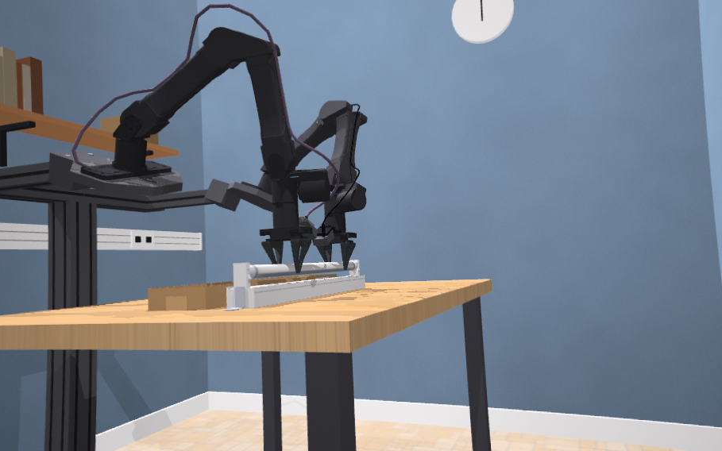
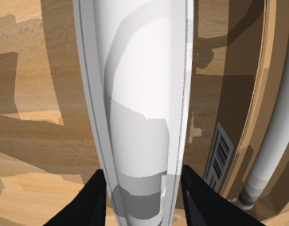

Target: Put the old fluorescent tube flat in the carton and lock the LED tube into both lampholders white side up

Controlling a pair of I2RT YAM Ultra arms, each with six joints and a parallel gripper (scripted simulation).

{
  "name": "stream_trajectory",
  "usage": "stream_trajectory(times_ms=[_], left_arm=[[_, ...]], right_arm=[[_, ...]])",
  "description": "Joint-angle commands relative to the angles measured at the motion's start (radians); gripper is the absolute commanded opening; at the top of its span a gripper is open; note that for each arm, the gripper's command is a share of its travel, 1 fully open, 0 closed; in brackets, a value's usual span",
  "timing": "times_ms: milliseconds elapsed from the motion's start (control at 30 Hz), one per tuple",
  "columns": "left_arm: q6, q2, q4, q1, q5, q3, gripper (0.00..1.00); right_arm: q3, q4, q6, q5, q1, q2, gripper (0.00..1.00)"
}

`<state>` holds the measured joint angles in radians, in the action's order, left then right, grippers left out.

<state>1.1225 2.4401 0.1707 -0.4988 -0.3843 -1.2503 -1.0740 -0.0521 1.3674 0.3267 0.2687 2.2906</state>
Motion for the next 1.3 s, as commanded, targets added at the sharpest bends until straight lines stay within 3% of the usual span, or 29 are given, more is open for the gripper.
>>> stream_trajectory(times_ms=[0,533,567,1267], left_arm=[[-0.004,-0.014,0.005,-0.014,0.010,-0.018,0.11],[-0.001,-0.013,0.017,-0.014,0.010,-0.002,0.11],[-0.001,-0.013,0.017,-0.014,0.010,-0.002,0.11],[-0.002,-0.008,0.016,-0.006,0.011,-0.007,0.11]], right_arm=[[-0.002,-0.006,0.006,-0.011,0.012,-0.012,0.49],[-0.006,-0.008,0.006,-0.011,0.012,-0.012,0.49],[-0.006,-0.008,0.006,-0.011,0.012,-0.012,0.11],[-0.007,-0.009,-0.001,-0.011,0.006,-0.008,0.11]])
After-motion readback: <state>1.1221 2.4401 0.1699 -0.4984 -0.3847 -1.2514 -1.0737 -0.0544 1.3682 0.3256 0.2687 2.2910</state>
